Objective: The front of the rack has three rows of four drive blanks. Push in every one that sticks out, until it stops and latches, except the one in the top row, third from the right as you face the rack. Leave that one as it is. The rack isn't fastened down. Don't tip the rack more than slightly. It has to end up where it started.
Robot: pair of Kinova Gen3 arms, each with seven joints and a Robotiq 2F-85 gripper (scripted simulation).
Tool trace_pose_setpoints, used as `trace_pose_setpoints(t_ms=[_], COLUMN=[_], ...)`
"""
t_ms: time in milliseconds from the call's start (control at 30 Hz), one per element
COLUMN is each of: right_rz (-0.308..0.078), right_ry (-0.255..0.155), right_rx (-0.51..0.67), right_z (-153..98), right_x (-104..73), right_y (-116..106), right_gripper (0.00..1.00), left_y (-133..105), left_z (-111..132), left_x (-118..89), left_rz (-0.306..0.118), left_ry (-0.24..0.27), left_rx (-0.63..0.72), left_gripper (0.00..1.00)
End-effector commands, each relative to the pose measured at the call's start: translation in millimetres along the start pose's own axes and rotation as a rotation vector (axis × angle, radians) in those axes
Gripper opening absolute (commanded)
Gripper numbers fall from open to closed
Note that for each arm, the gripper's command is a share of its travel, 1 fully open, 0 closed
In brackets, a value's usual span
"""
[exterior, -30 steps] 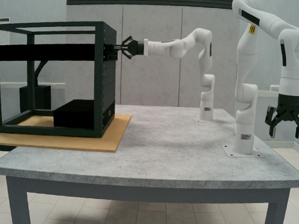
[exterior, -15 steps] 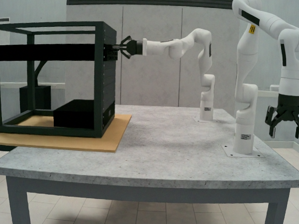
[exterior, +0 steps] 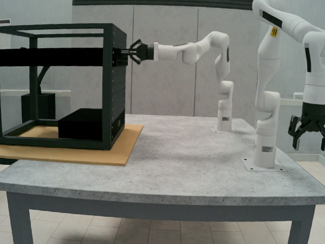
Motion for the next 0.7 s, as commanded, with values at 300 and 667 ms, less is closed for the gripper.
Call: trace_pose_setpoints(t_ms=[300,667], right_rz=[0.003,0.004], right_ry=[0.004,0.003], right_rx=[-0.001,0.0], right_z=[-0.7,0.8], right_x=[3.1,6.0], right_y=[0.6,1.3], right_gripper=[0.099,0.099], left_y=[-1.4,-1.4], left_z=[-0.3,-0.3], left_x=[-1.5,-1.5], left_rz=[-0.009,-0.009], left_ry=[0.008,0.008], left_rx=[-0.014,-0.014], left_gripper=[1.0,1.0])
Point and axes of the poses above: on each arm, the point where the finger pads meet when closed, its own x axis out along the fingers, its own z axis across the jaws, y = z × x, the point moved 3 cm from there along -x, back along the fingers, and after that the axes turned 9 degrees about -x, right-handed, at the moved point
